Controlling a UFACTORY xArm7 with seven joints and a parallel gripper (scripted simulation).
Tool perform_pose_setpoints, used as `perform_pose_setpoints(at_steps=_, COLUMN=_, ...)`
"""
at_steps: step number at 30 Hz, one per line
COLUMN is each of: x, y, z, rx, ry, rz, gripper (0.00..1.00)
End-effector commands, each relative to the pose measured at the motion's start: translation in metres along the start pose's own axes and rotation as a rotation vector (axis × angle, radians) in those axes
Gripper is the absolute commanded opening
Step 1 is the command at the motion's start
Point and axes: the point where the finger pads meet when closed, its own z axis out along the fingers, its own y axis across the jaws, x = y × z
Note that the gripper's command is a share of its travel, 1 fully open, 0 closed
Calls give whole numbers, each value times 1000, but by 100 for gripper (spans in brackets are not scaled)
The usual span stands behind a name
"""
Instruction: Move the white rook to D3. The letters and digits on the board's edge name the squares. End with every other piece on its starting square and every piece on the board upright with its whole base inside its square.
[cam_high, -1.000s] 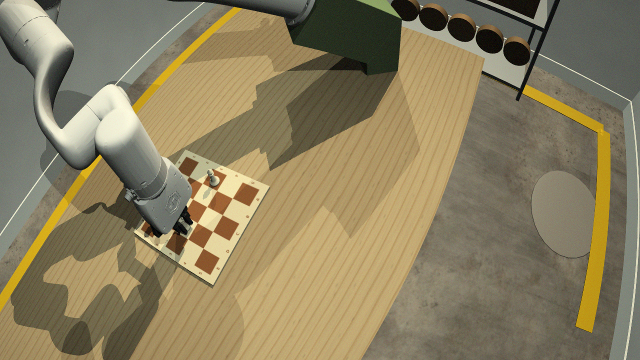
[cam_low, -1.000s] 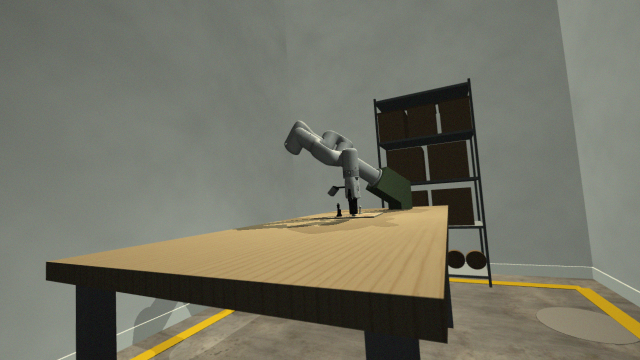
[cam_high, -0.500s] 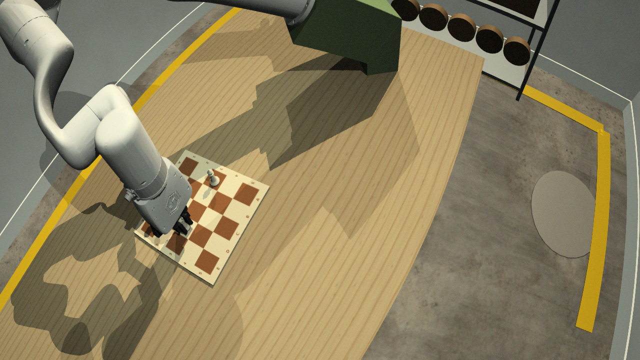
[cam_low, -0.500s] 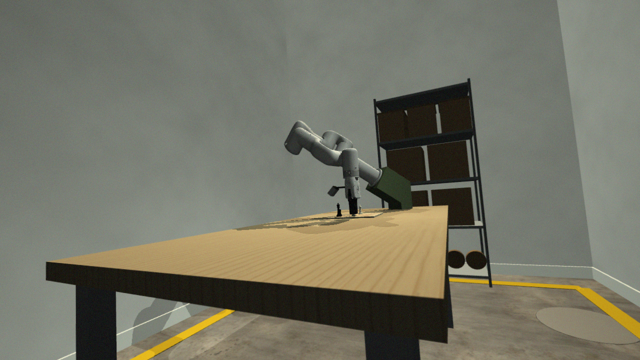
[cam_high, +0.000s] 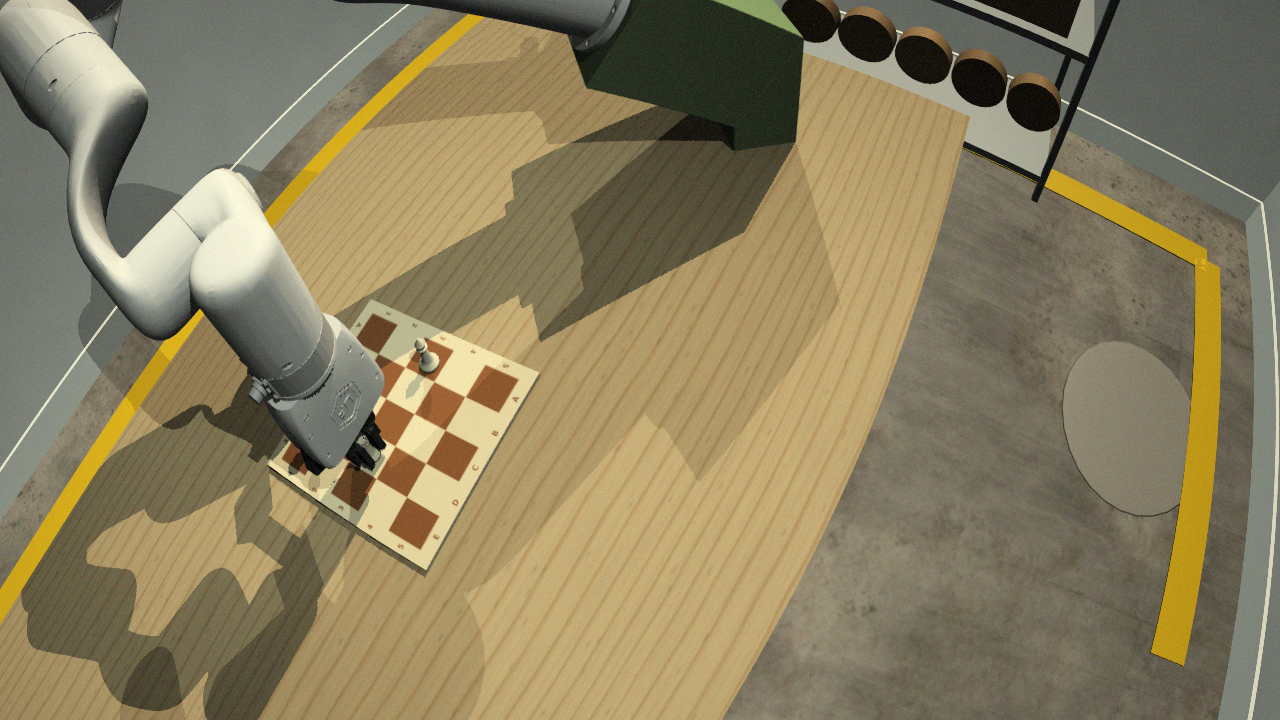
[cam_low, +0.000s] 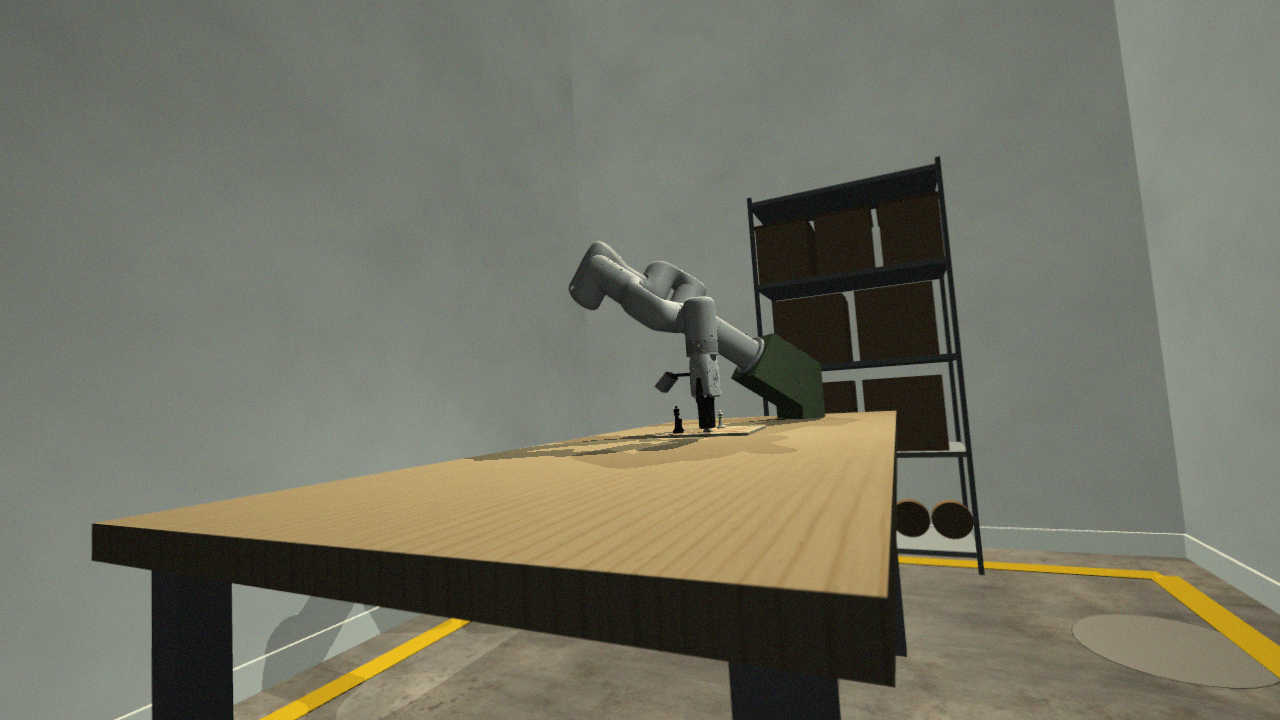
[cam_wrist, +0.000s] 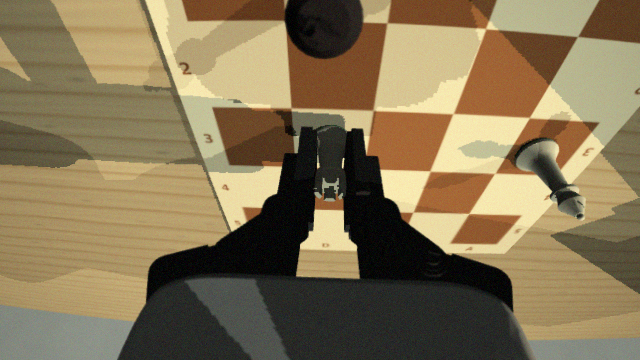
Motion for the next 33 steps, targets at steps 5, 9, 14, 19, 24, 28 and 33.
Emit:
perform_pose_setpoints(at_steps=5, x=-1, y=-1, z=-1, rx=3, ry=-2, rz=-1, gripper=7)
perform_pose_setpoints(at_steps=9, x=-1, y=-1, z=-1, rx=3, ry=-2, rz=-1, gripper=22)
perform_pose_setpoints(at_steps=14, x=-1, y=-1, z=-1, rx=3, ry=-2, rz=-1, gripper=30)
perform_pose_setpoints(at_steps=19, x=-1, y=-1, z=-1, rx=3, ry=-2, rz=-1, gripper=37)
perform_pose_setpoints(at_steps=24, x=-1, y=-1, z=-1, rx=3, ry=-2, rz=-1, gripper=37)
perform_pose_setpoints(at_steps=28, x=-1, y=-1, z=-1, rx=3, ry=-2, rz=-1, gripper=37)
perform_pose_setpoints(at_steps=33, x=-1, y=-1, z=-6, rx=3, ry=-2, rz=-1, gripper=37)
